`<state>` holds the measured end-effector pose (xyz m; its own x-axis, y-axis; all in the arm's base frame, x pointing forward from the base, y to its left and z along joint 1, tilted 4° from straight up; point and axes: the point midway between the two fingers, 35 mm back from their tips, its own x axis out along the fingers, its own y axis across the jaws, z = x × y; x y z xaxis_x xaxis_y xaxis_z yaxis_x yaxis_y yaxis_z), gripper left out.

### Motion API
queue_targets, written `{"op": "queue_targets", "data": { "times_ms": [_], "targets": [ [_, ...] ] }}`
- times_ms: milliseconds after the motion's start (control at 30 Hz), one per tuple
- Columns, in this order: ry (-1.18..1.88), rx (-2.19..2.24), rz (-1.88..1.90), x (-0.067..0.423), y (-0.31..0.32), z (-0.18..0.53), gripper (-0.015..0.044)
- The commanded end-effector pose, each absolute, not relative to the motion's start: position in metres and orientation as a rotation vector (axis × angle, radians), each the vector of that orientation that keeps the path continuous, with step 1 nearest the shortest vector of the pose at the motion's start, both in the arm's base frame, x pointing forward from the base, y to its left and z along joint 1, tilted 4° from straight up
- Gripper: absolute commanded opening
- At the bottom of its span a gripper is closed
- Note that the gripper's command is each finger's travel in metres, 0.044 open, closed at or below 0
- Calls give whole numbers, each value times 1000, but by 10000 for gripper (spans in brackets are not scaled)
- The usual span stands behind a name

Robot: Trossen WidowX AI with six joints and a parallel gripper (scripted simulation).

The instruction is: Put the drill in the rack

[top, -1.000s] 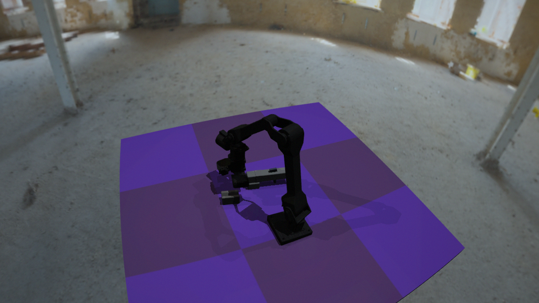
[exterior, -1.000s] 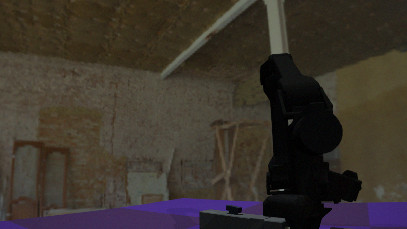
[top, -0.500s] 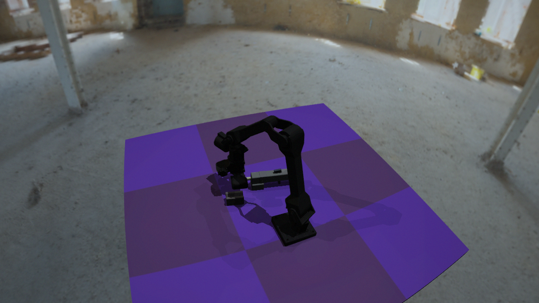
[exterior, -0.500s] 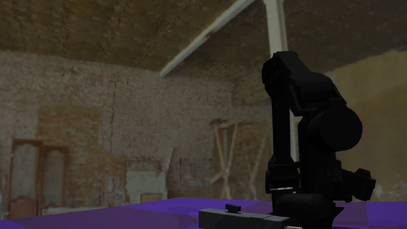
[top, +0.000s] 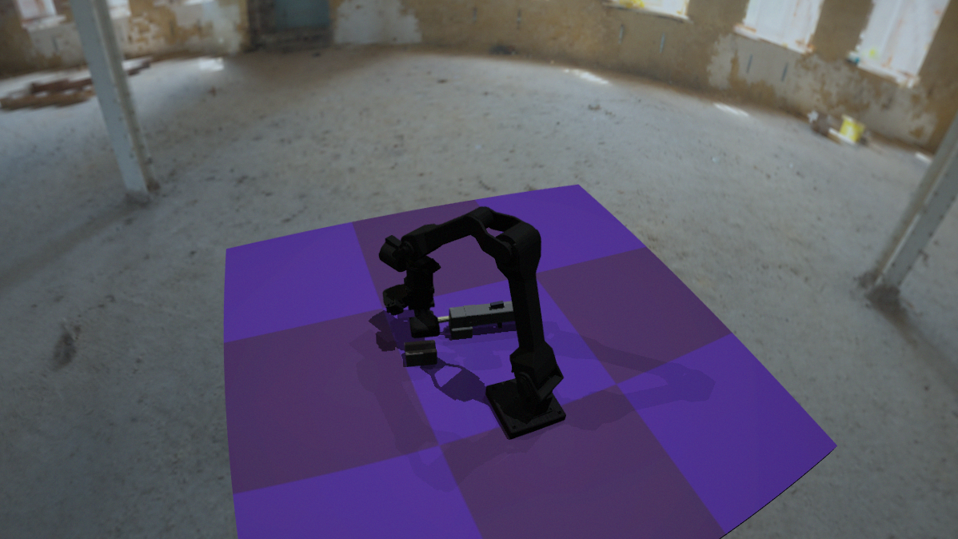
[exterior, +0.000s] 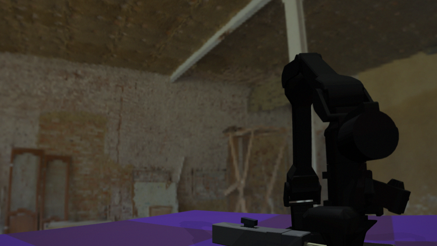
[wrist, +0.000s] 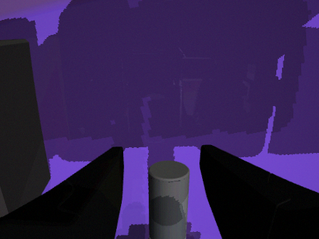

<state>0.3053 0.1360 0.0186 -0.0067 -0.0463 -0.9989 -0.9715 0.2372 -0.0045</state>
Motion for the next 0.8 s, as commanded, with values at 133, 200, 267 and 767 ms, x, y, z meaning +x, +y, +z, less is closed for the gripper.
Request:
{"op": "queue_targets", "data": {
  "times_ms": [133, 200, 267, 767],
  "targets": [
    [1348, -1063, 1010, 305, 133, 18, 368],
    [1348, -1063, 1010, 304, 132, 17, 420],
    [1348, -1062, 1010, 304, 131, 17, 440],
    [1349, -1063, 1010, 303, 124, 16, 440]
  ]
}}
